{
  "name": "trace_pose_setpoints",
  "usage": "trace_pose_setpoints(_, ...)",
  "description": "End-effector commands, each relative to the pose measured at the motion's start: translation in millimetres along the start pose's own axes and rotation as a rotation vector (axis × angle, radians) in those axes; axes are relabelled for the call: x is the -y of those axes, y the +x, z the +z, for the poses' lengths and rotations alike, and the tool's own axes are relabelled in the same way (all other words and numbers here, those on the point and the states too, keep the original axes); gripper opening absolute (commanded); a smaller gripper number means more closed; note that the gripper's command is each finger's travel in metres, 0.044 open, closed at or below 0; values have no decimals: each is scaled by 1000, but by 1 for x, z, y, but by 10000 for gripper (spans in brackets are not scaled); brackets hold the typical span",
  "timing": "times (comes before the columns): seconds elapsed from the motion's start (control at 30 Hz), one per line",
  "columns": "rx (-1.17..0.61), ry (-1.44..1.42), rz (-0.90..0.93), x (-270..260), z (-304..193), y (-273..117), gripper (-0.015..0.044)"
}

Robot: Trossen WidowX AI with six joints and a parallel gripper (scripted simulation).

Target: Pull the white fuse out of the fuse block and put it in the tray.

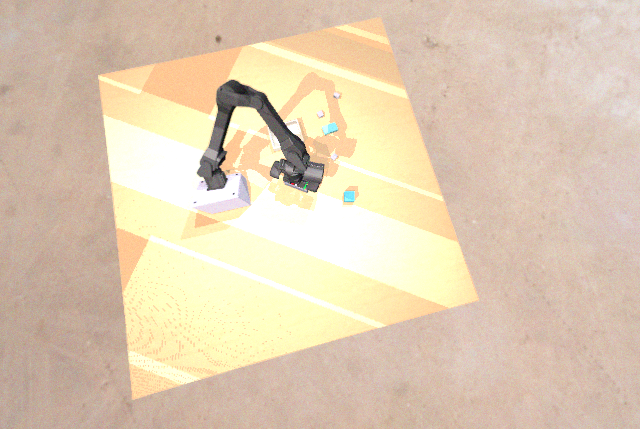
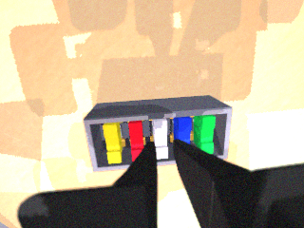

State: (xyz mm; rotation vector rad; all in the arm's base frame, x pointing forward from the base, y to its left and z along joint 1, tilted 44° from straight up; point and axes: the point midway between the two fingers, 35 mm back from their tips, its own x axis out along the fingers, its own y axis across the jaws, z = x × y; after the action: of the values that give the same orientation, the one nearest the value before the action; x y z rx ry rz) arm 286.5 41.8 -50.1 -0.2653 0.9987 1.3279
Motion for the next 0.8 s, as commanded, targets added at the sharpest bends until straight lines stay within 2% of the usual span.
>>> trace_pose_setpoints(0.0, 6, 4, 2, 0, 0, 4, 60)
trace_pose_setpoints(0.77, 6, 4, 2, 0, 0, 13, 60)
